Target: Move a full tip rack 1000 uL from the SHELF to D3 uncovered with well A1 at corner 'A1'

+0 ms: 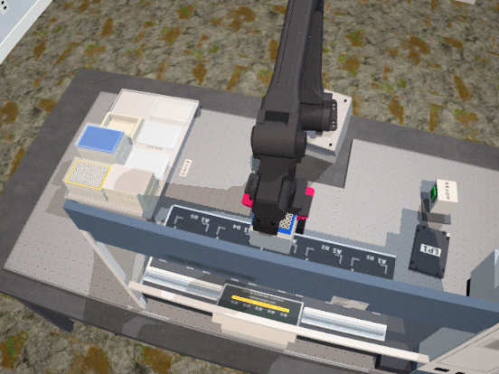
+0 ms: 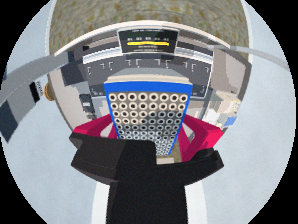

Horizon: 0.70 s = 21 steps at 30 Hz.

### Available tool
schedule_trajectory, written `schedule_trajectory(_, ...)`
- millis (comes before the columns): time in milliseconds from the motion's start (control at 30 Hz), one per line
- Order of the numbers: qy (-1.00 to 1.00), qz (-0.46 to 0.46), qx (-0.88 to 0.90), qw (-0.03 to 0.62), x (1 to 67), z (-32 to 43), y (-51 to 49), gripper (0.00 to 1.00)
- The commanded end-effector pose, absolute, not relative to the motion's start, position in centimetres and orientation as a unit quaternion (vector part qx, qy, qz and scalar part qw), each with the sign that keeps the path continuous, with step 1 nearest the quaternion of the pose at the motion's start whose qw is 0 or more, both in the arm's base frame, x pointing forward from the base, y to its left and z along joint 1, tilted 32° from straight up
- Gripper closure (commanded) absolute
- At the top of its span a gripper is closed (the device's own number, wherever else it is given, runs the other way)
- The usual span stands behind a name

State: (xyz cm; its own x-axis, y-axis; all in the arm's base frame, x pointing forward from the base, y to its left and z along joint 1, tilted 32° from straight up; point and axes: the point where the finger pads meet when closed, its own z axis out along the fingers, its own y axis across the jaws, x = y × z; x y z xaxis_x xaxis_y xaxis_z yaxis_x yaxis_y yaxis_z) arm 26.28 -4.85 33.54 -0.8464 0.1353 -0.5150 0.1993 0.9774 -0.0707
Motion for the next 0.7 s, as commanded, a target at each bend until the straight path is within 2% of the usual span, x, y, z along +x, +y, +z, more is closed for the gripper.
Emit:
schedule_trajectory(0, 0.946, -0.065, 0.087, 0.305, 26.56, 37.61, -5.21, 1.00)
schedule_trajectory(667, 0.948, -0.065, 0.087, 0.299, 27.06, 37.31, -5.30, 1.00)
